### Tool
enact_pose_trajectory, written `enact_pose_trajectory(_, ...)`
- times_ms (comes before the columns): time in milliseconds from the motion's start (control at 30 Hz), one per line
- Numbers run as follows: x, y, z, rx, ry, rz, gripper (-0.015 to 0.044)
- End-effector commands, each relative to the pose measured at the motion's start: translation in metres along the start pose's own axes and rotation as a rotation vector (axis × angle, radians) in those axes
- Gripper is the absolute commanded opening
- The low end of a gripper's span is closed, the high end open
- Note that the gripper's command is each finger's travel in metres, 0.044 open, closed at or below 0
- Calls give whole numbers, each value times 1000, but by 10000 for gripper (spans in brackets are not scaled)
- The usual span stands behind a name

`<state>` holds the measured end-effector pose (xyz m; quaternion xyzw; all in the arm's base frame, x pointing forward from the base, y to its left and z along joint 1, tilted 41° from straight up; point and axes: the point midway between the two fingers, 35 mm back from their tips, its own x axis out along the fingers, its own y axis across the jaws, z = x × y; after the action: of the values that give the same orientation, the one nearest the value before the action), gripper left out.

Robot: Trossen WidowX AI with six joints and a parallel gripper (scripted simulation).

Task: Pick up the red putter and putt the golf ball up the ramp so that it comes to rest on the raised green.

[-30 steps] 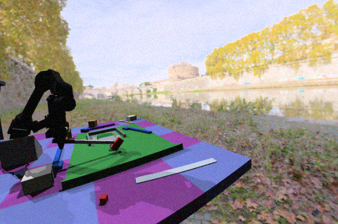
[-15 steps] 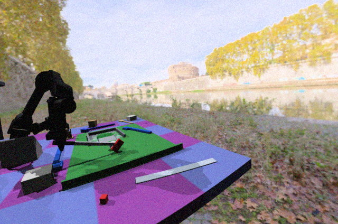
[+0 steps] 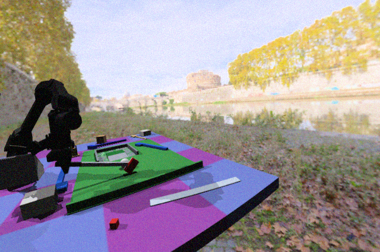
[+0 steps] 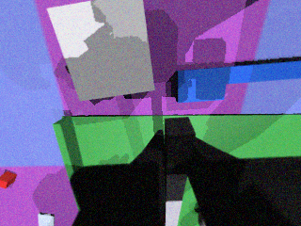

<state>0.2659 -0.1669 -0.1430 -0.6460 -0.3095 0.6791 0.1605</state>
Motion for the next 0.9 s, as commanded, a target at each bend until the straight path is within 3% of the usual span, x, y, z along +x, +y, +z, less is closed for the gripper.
enact_pose_trajectory(0,0,0,0,0,-1,1,0)
enact_pose_trajectory(400,0,-133,-1,1,-1,-10,0)
enact_pose_trajectory(600,-8,-135,-1,1,-1,-9,0)
enact_pose_trajectory(867,-52,-134,0,1,-2,-8,0)
